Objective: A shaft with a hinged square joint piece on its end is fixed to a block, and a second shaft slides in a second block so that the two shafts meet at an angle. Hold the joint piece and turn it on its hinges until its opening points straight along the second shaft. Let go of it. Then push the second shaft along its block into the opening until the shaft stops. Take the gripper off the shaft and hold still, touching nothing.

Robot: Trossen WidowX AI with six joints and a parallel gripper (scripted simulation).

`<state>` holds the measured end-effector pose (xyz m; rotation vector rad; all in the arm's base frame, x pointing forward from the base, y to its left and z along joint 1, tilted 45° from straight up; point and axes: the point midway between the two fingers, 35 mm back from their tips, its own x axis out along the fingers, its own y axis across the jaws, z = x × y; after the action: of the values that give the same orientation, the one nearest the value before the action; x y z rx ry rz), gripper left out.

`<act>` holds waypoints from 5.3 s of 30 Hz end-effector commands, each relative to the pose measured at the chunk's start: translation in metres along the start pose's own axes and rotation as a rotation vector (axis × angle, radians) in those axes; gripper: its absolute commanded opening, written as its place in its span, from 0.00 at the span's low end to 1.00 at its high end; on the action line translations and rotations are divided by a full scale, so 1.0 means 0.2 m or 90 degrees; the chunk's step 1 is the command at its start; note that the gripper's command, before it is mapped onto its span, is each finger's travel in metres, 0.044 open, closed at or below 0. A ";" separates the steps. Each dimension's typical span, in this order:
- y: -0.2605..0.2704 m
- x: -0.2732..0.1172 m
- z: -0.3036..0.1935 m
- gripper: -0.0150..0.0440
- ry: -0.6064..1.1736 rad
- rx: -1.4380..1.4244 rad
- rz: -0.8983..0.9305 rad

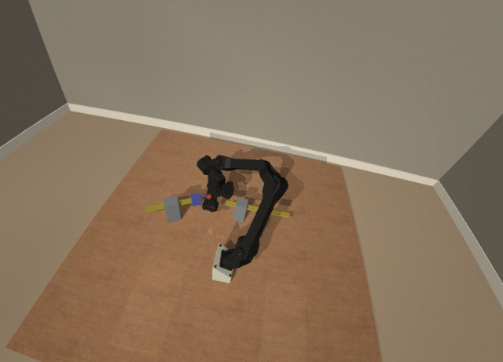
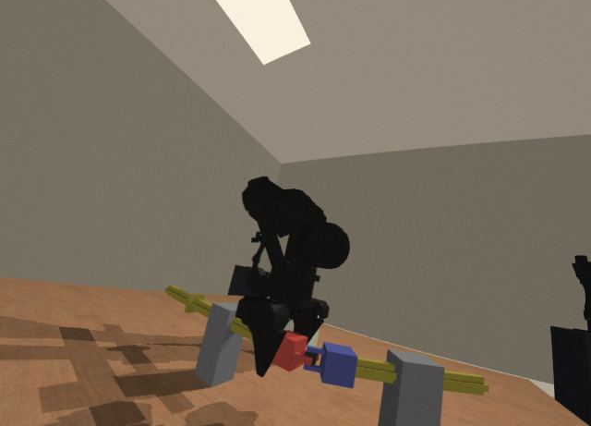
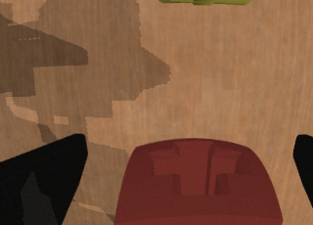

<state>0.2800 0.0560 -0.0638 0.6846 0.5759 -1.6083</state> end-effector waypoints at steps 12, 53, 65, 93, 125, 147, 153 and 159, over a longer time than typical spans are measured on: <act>0.01 -0.13 0.00 1.00 0.080 -0.045 0.009; 0.01 -0.76 0.00 1.00 0.022 -0.801 0.029; 0.03 -0.70 0.12 1.00 0.099 -0.619 0.039; 0.01 -0.49 0.44 1.00 0.320 -0.050 0.011; 0.03 -0.44 1.58 1.00 0.198 -0.372 0.058; 0.02 -0.22 1.64 1.00 0.071 -0.142 -0.027; 0.01 -0.13 1.63 1.00 0.013 -0.027 -0.044; 0.01 -0.11 1.62 1.00 -0.001 0.002 -0.047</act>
<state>0.2490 -0.1562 0.1823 0.6674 0.6268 -1.6628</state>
